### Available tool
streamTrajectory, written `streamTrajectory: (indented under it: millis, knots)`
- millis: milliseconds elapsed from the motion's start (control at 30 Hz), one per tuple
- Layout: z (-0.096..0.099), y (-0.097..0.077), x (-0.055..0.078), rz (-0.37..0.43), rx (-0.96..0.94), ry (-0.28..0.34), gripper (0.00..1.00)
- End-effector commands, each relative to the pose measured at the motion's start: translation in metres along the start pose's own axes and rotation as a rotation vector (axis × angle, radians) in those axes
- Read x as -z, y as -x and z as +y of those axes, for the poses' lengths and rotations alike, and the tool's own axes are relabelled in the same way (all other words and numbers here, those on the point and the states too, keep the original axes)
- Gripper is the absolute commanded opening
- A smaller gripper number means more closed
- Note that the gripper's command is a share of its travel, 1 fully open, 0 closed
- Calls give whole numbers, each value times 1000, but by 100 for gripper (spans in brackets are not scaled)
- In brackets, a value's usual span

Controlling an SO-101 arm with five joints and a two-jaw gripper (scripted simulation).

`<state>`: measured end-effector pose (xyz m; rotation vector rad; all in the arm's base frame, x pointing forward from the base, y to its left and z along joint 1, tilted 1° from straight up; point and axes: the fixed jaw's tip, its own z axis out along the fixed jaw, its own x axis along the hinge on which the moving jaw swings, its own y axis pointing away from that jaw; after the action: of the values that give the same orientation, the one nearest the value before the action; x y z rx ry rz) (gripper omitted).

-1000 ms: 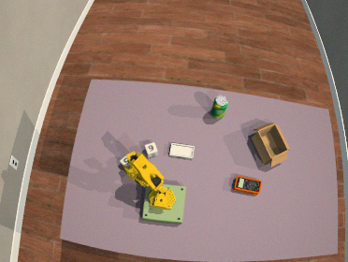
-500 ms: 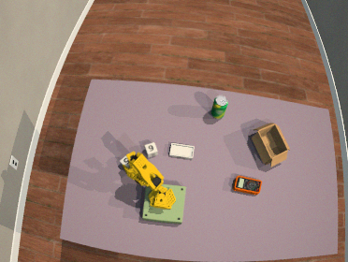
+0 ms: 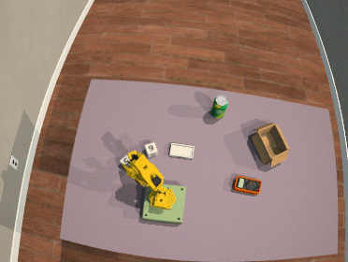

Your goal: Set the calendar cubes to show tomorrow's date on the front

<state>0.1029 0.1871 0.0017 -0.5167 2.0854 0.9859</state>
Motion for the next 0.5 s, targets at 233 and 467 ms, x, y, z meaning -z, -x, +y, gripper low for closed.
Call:
streamTrajectory:
  millis: [233, 467]
  knots:
    - [16, 23, 9, -75, -172, 98, 35]
    - [17, 26, 8, -83, -196, 103, 35]
